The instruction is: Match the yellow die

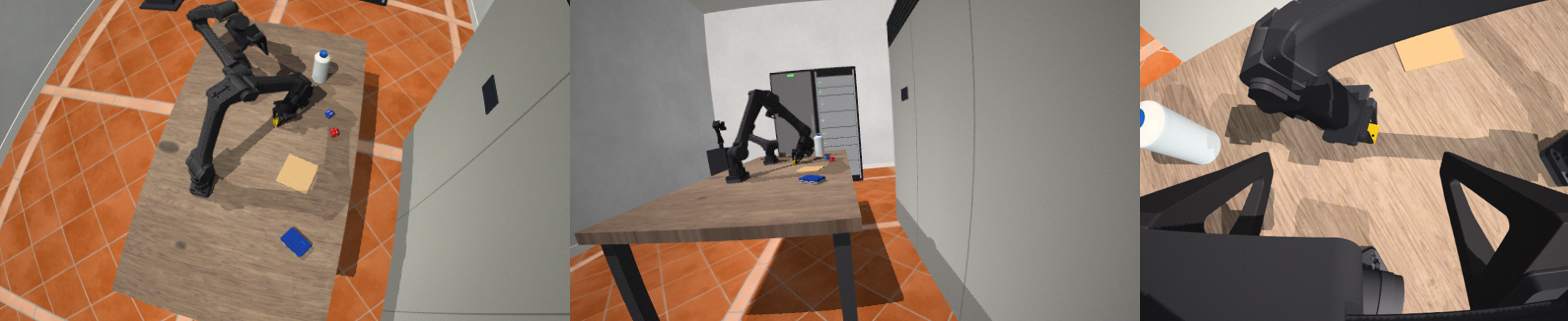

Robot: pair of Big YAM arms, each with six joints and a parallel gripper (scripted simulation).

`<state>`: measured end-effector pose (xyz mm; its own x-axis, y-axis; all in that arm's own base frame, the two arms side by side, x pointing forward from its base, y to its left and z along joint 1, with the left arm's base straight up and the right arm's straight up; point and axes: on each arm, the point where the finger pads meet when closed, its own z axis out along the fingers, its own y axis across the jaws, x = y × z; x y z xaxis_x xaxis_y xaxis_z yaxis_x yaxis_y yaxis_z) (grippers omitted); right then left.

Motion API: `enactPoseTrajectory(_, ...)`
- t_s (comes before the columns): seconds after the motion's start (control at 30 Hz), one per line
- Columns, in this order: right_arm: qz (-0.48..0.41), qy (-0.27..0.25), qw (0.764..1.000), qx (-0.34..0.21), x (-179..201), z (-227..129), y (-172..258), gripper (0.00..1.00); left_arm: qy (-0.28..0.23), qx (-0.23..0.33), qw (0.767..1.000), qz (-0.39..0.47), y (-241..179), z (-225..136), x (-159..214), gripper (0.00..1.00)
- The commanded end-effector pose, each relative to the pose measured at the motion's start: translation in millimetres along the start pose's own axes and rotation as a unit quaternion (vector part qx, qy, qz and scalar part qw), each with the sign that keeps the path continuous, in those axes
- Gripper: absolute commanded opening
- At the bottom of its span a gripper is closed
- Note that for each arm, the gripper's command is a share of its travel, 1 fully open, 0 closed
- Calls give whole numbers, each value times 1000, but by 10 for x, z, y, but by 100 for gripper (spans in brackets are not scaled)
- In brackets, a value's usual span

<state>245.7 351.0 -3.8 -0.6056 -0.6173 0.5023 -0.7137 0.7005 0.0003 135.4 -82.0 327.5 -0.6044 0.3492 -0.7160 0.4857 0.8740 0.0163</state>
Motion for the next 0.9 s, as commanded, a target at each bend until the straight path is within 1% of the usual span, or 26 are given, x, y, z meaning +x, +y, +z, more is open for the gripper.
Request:
enactPoseTrajectory(0.0,6,-18,1000,-3,-59,-122,11,31,-19,4,1000,-1,-4,-127,-119,100)
enactPoseTrajectory(0.07,2,-14,1000,-3,-34,-125,8,29,-19,4,1000,-1,-4,-127,-119,100)
enactPoseTrajectory(0.13,6,-29,1000,-5,-7,-326,20,6,-19,4,1000,-1,-4,-127,-119,100)
enactPoseTrajectory(0.17,6,-30,1000,-5,10,-361,21,0,-19,4,1000,-1,-4,-127,-119,100)
enactPoseTrajectory(0.2,6,-29,1000,-5,36,-398,21,0,-19,4,1000,-1,-4,-127,-119,100)
enactPoseTrajectory(0.27,5,-30,1000,-5,78,-463,21,23,-19,4,1000,-1,-4,-127,-119,100)
enactPoseTrajectory(0.3,5,-30,1000,-5,107,-507,21,25,-19,4,1000,-1,-4,-127,-119,100)
enactPoseTrajectory(0.5,5,-31,999,-5,301,-813,20,25,-19,4,1000,-1,-4,-127,-119,100)
enactPoseTrajectory(0.63,5,-31,999,-5,342,-877,20,25,-19,4,1000,-1,-4,-127,-119,100)
enactPoseTrajectory(0.67,-1,-18,1000,-6,310,-717,-40,25,-19,4,1000,-1,-4,-127,-119,100)
enactPoseTrajectory(0.77,-10,-47,999,-18,197,-713,-100,25,-19,4,1000,-1,-4,-127,-119,100)
enactPoseTrajectory(0.8,-14,-61,998,-24,228,-701,-147,25,-19,4,1000,-1,-4,-127,-119,100)
enactPoseTrajectory(0.87,-19,-95,995,-38,115,-690,-244,25,-19,4,1000,-1,-4,-127,-119,100)
